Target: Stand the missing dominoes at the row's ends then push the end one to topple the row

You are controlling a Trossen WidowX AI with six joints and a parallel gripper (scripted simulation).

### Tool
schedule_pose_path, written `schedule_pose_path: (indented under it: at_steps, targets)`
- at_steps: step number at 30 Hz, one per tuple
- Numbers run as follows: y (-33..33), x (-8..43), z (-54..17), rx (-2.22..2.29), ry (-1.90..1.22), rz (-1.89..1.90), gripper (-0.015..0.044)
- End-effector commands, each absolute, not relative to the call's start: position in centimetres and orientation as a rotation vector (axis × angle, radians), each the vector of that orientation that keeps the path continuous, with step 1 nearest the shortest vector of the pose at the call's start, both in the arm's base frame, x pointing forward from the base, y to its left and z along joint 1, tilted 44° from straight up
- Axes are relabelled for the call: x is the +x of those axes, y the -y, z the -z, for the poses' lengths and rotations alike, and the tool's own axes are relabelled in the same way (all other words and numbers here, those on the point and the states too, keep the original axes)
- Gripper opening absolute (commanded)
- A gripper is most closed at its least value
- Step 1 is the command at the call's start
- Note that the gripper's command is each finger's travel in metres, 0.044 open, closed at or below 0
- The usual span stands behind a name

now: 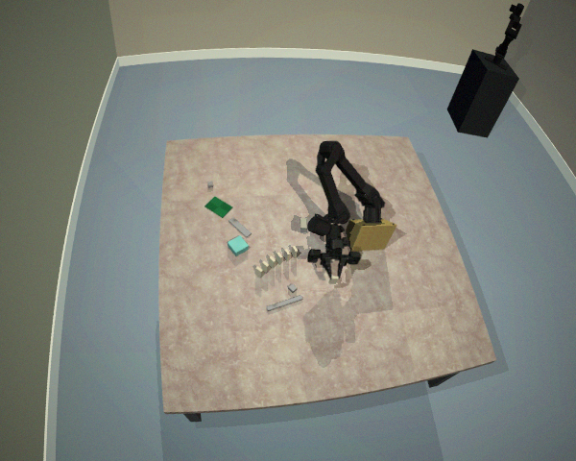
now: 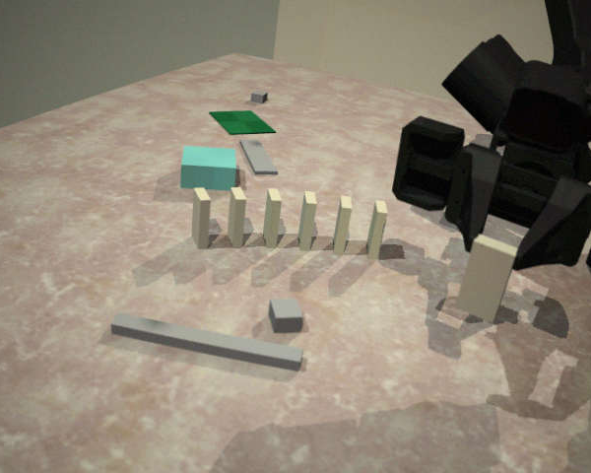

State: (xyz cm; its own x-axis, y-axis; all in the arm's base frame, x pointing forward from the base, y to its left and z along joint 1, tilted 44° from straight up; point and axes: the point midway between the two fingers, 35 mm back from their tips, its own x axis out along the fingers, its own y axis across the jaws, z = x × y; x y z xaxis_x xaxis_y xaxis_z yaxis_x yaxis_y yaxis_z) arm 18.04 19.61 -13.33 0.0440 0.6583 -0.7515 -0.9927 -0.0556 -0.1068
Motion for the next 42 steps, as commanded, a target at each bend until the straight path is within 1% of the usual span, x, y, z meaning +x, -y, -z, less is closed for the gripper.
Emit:
schedule_pose_path:
  at_steps: [1, 19, 31, 42]
  targets:
    - [-18.8, 18.6, 14.5, -0.766, -0.563, -1.470, 0.0107]
    - [-14.7, 18.5, 19.2, -0.757, -0.561, -1.467, 0.0107]
    - [-14.6, 18.5, 19.4, -0.756, -0.560, -1.467, 0.0107]
    - [-14.6, 18.5, 19.4, -0.756, -0.560, -1.467, 0.0396]
